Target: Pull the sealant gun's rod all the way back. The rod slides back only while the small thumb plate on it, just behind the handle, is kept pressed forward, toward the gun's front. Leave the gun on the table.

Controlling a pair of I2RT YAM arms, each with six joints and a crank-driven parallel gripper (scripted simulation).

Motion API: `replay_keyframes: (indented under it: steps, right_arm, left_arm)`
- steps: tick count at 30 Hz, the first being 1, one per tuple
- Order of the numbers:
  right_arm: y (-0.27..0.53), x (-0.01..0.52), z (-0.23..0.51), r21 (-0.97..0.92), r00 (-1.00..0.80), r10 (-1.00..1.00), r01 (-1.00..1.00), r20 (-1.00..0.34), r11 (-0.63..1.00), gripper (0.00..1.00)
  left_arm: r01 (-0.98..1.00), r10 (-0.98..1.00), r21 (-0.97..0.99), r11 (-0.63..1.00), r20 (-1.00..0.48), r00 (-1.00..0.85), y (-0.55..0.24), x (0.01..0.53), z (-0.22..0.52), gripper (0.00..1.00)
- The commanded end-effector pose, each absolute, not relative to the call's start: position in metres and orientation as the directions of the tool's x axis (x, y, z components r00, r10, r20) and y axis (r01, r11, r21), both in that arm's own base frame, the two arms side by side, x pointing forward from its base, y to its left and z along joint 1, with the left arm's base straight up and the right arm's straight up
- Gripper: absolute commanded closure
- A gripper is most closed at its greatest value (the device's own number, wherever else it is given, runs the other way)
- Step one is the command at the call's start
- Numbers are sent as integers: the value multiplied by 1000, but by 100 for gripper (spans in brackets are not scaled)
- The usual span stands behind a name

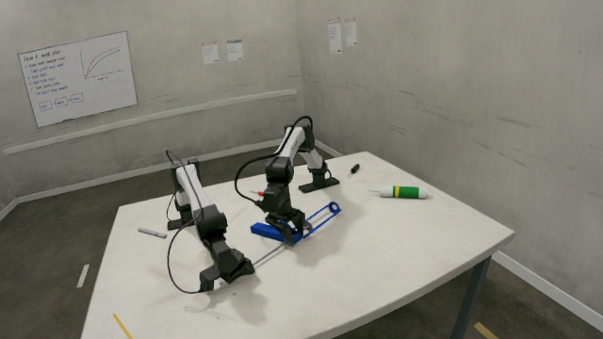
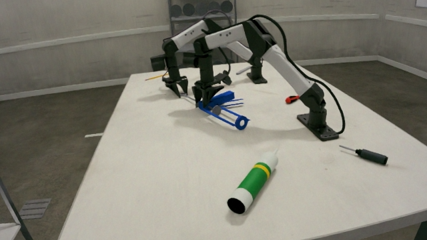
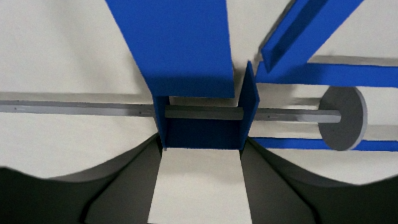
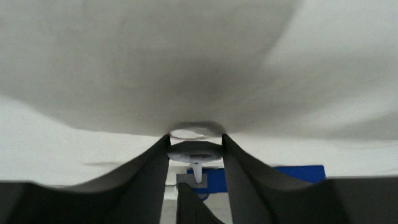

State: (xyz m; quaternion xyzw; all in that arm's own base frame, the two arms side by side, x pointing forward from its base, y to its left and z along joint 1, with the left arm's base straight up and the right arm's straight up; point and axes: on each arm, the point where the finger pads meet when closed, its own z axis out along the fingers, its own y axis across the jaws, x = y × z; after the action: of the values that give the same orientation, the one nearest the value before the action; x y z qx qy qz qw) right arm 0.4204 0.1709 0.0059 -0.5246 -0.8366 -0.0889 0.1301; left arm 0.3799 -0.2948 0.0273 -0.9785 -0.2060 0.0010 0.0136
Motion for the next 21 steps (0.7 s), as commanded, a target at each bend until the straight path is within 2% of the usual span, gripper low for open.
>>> replay_keyframes:
  steps: [1,11,17,21]
  right_arm:
    - [138,439,-5,15,-410,882,908,231,418,66]
    - [135,436,-4,-2,-410,876,906,255,424,66]
    - [135,433,1,-15,-411,849,898,333,440,66]
    - [135,433,2,-16,-411,847,897,338,441,66]
  left_arm:
    - [431,449,-239,-870,-25,893,-250,353,8,45]
    - [429,439,-179,-885,-17,898,-259,358,19,45]
    - [428,437,-171,-887,-16,899,-260,359,19,45]
    - [427,431,-121,-896,-3,902,-266,362,32,45]
